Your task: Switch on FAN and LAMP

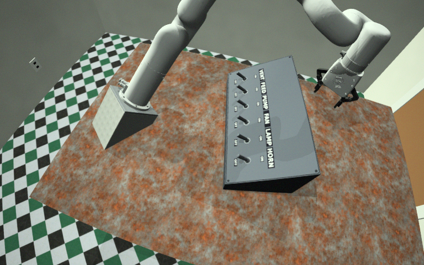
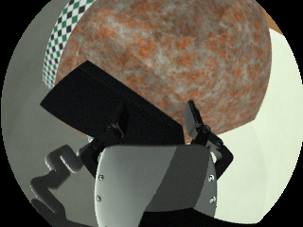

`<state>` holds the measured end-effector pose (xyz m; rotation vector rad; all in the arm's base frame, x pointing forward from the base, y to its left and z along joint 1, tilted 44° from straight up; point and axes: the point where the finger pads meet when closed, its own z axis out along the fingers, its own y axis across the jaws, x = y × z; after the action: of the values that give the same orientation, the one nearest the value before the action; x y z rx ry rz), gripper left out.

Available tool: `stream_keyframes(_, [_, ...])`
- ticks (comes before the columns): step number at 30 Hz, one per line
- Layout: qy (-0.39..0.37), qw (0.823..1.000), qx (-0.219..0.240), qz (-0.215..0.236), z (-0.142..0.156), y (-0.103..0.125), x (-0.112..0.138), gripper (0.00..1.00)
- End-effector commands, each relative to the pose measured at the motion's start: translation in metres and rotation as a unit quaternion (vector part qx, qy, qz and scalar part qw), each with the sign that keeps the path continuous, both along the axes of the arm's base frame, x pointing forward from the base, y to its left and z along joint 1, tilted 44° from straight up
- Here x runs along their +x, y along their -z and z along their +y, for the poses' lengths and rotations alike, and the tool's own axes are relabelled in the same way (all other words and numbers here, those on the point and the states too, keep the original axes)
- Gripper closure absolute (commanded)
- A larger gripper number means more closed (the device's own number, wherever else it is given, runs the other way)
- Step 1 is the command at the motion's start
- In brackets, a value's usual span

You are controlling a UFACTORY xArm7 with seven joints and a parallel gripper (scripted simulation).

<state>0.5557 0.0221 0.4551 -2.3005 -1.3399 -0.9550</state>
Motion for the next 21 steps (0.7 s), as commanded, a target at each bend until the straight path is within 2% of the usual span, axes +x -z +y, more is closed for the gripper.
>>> stream_keyframes(1, [0.002,1.000,0.000,-0.002,-0.002,-0.003,-0.001,0.00])
stream_keyframes(8, [0.002,1.000,0.000,-0.002,-0.016,-0.012,-0.021,0.00])
stream_keyframes(13, [0.002,1.000,0.000,-0.002,-0.043,-0.031,-0.062,0.00])
stream_keyframes(15, [0.002,1.000,0.000,-0.002,-0.043,-0.031,-0.062,0.00])
stream_keyframes(17, [0.002,1.000,0.000,-0.002,-0.058,-0.041,-0.084,0.00])
stream_keyframes(20, [0.002,1.000,0.000,-0.002,-0.065,-0.047,-0.095,0.00])
stream_keyframes(21, [0.002,1.000,0.000,-0.002,-0.073,-0.052,-0.106,0.00])
